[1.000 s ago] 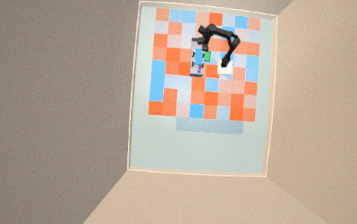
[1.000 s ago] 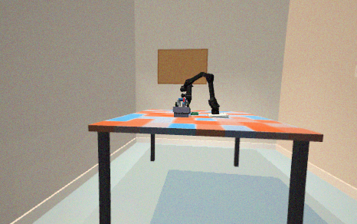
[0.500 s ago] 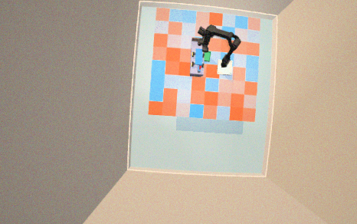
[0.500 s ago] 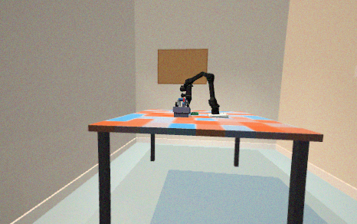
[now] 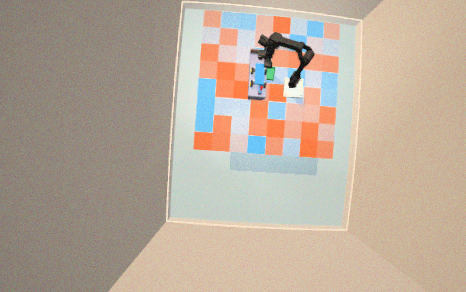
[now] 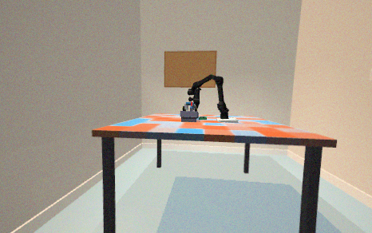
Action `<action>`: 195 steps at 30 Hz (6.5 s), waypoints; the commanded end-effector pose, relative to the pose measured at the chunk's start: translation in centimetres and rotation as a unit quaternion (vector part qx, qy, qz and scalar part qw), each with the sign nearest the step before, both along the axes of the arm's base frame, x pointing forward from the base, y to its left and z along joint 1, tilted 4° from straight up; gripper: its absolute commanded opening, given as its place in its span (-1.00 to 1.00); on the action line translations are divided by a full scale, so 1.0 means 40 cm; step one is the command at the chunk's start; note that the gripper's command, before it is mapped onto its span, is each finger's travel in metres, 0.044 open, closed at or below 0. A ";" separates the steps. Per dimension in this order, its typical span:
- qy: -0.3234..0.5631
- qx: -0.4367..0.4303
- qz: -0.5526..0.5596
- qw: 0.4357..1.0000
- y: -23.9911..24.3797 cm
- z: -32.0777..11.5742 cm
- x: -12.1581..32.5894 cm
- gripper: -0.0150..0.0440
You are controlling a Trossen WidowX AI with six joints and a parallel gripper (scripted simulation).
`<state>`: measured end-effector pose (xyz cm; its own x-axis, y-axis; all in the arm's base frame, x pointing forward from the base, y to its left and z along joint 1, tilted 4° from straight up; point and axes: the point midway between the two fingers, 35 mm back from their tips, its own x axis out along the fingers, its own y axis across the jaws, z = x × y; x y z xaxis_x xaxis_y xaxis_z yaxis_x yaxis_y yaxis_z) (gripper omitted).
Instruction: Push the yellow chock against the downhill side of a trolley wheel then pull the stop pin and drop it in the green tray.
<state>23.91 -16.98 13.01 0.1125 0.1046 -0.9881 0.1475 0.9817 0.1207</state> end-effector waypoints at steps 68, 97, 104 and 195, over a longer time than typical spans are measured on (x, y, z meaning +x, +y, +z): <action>0.073 0.144 -0.563 0.810 0.402 0.257 0.155 0.15; 0.132 0.165 -0.679 0.703 0.538 0.248 0.153 0.15; 0.132 0.165 -0.679 0.703 0.546 0.223 0.157 0.15; 0.132 0.165 -0.679 0.703 0.564 0.201 0.159 -0.49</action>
<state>30.25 5.55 20.64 0.1447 0.3018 -0.9423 0.9814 -0.1652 0.0978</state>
